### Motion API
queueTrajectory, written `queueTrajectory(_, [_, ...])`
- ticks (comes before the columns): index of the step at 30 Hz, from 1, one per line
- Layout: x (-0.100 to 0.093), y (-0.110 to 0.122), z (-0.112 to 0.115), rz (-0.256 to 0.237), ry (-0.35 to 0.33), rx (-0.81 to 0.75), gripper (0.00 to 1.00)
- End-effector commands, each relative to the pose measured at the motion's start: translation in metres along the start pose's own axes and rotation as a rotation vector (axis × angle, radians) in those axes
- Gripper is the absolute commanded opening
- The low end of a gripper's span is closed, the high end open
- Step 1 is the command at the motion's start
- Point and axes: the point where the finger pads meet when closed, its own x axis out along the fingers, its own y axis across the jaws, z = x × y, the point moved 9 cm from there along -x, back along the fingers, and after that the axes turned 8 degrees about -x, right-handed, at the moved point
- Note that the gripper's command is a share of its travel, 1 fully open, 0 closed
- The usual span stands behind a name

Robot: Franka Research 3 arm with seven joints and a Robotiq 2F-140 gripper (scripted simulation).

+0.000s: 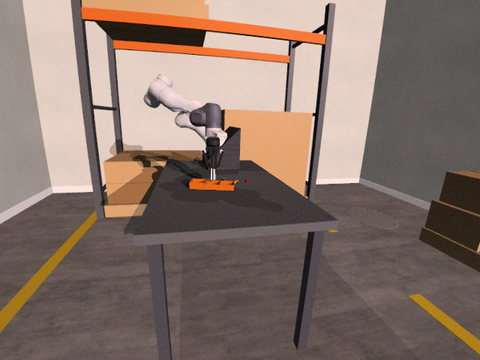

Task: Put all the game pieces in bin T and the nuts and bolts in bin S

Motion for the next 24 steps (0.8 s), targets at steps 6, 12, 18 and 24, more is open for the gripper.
queueTrajectory(6, [-0.018, -0.001, 0.001, 0.002, -0.001, -0.010, 0.05])
queueTrajectory(12, [-0.018, -0.001, 0.001, 0.002, -0.001, -0.010, 0.05])
queueTrajectory(18, [-0.018, -0.031, -0.002, 0.002, -0.001, -0.010, 0.05])
queueTrajectory(24, [-0.018, -0.051, -0.004, 0.002, -0.001, -0.010, 0.05])
